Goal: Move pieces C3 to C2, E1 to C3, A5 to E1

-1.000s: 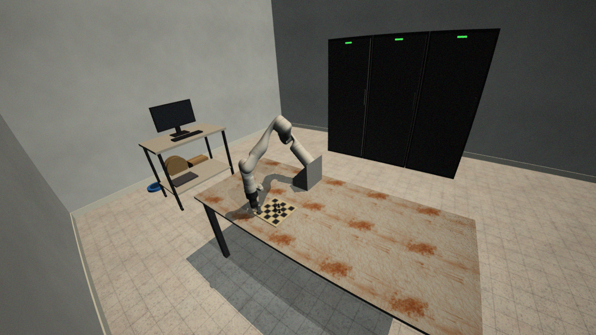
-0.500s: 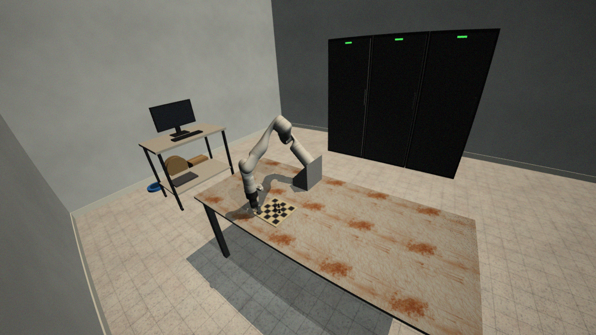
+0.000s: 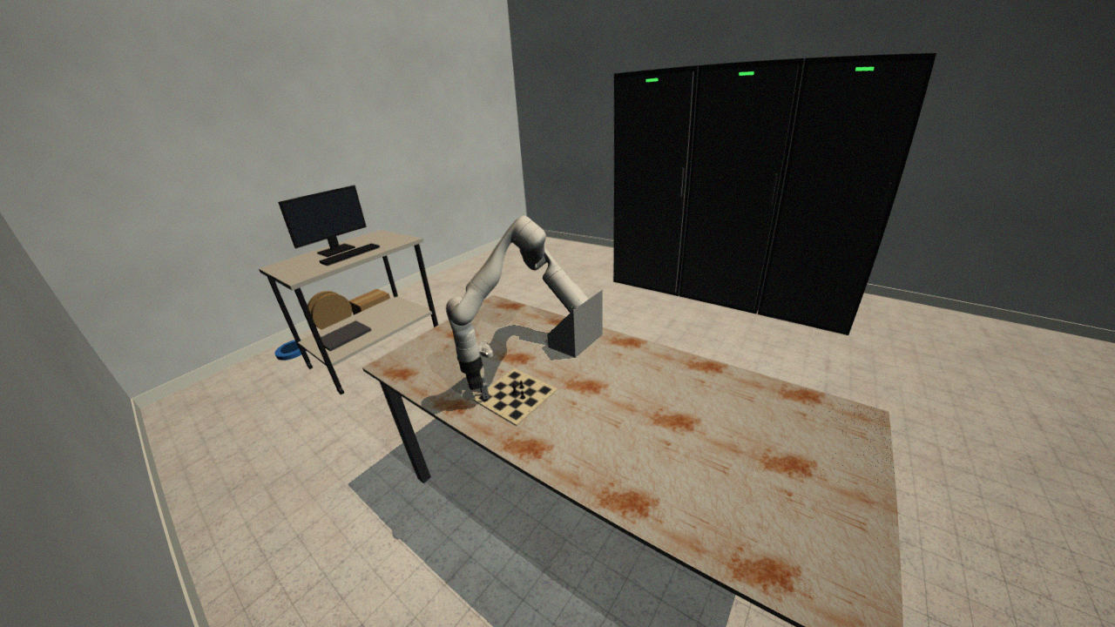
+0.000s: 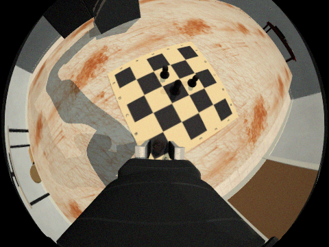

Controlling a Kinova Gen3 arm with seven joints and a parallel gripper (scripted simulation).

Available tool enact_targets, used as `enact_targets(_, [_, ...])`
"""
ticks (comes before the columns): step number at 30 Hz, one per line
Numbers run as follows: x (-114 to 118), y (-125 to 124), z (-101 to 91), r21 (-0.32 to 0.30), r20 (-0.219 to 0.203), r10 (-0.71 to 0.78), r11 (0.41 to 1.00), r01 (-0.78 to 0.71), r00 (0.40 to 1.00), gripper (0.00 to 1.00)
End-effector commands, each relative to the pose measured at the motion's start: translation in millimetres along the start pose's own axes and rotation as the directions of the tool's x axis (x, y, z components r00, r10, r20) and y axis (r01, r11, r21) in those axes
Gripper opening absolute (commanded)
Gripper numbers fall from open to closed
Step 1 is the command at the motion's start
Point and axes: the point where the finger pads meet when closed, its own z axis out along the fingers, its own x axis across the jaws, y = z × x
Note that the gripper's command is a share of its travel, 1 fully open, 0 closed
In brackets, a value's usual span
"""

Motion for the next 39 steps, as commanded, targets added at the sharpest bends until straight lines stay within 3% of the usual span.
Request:
enact_targets(1, [-1, 0, 1.2, -0.001, -0.001, -0.002, 1.000, 0.002, 1.000, 0.00])
enact_targets(34, [-1, 0, 1.1, -0.001, -0.001, -0.002, 1.000, 0.002, 1.000, 0.00])
enact_targets(39, [0, 1, -10.1, -0.002, -0.002, -0.003, 1.000, 0.003, 1.000, 0.00])
